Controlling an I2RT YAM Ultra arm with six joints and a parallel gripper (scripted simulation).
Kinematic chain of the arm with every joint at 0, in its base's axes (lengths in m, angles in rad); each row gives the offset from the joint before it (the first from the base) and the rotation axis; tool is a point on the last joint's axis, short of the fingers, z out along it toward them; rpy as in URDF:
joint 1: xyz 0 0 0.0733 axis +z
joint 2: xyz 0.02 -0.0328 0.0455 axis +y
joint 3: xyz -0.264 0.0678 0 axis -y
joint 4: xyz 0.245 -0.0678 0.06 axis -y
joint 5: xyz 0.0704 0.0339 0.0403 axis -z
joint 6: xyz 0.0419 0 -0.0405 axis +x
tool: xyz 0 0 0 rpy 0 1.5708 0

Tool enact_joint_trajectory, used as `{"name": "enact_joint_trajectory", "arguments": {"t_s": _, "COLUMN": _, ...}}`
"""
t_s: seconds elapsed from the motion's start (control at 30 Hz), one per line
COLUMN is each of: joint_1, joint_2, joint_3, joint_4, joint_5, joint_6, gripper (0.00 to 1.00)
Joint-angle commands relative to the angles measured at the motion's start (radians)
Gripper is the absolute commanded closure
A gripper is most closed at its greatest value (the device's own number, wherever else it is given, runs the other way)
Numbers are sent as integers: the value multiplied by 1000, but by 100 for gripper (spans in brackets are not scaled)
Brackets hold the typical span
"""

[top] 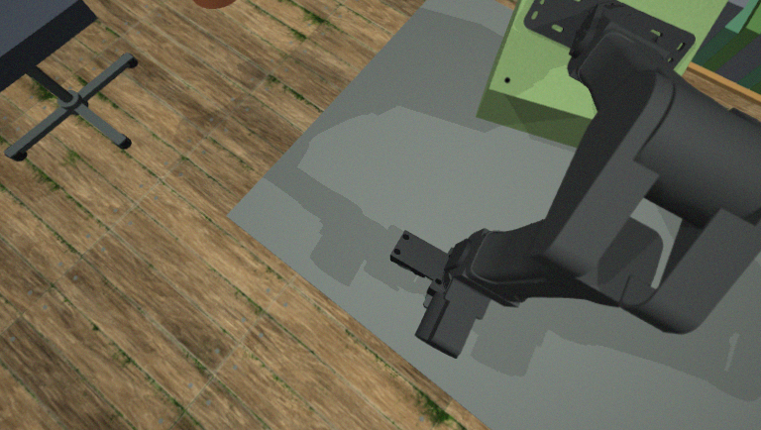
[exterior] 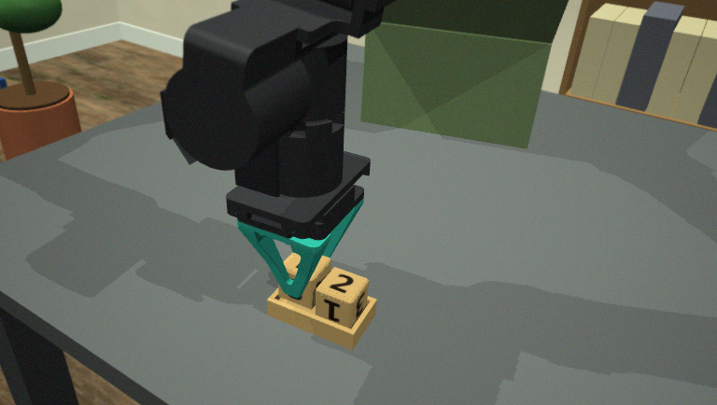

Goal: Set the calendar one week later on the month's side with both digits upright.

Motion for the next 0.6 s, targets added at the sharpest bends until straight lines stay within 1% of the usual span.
{"name": "enact_joint_trajectory", "arguments": {"t_s": 0.0, "joint_1": 0, "joint_2": 2, "joint_3": 3, "joint_4": 3, "joint_5": 9, "joint_6": 1, "gripper": 73}}
{"name": "enact_joint_trajectory", "arguments": {"t_s": 0.57, "joint_1": 2, "joint_2": 24, "joint_3": 11, "joint_4": 17, "joint_5": 11, "joint_6": 3, "gripper": 73}}
